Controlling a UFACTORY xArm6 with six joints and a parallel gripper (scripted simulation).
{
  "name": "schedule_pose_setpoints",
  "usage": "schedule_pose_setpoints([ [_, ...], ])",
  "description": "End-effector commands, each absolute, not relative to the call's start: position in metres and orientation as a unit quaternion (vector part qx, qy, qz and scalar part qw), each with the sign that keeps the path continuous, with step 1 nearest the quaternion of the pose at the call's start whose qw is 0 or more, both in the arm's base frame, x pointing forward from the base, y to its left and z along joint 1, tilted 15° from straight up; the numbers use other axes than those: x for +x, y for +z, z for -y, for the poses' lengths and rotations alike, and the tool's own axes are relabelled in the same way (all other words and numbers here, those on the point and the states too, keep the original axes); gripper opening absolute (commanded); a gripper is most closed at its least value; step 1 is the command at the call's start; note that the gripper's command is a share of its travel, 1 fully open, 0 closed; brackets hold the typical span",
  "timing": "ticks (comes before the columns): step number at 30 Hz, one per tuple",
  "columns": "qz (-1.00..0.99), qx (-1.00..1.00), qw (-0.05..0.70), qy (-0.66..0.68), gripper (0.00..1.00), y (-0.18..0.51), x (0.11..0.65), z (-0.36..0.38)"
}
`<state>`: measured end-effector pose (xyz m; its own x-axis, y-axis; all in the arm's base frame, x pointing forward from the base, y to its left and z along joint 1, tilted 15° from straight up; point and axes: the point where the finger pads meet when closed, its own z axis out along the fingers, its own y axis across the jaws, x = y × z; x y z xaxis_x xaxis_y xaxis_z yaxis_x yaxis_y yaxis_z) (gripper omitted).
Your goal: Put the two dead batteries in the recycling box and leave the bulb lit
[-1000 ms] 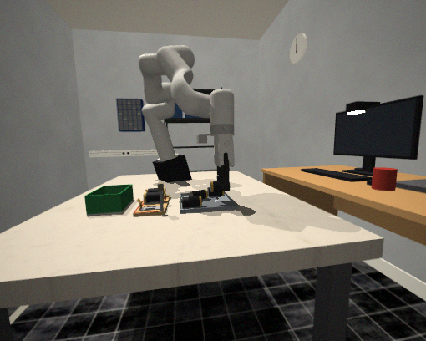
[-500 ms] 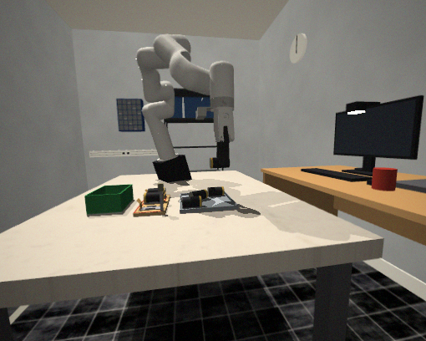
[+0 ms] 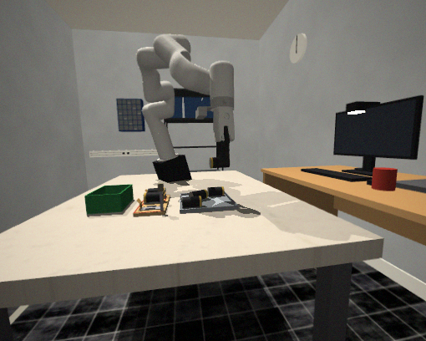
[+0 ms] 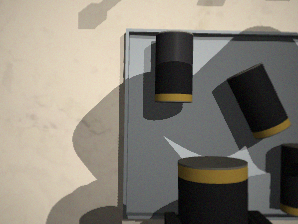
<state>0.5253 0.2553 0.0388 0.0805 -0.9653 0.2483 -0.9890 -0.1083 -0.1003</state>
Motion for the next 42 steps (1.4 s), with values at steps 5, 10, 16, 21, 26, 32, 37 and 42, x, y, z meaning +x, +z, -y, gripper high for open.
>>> schedule_pose_setpoints([
  [5, 0.649, 0.748, 0.047, 0.126, 0.28, 0.0413, 0.5266, -0.2567],
  [10, 0.626, 0.768, 0.051, 0.125, 0.28, 0.0413, 0.5266, -0.2567],
  [16, 0.585, 0.800, 0.057, 0.122, 0.28, 0.0413, 0.5266, -0.2567],
  [21, 0.559, 0.818, 0.061, 0.120, 0.28, 0.0413, 0.5266, -0.2567],
  [26, 0.506, 0.852, 0.069, 0.116, 0.28, 0.0413, 0.5266, -0.2567],
  [32, 0.427, 0.894, 0.079, 0.109, 0.28, 0.0413, 0.5266, -0.2567],
  [37, 0.382, 0.914, 0.084, 0.105, 0.28, 0.0413, 0.5266, -0.2567],
  [42, 0.298, 0.945, 0.093, 0.097, 0.28, 0.0413, 0.5266, -0.2567],
])
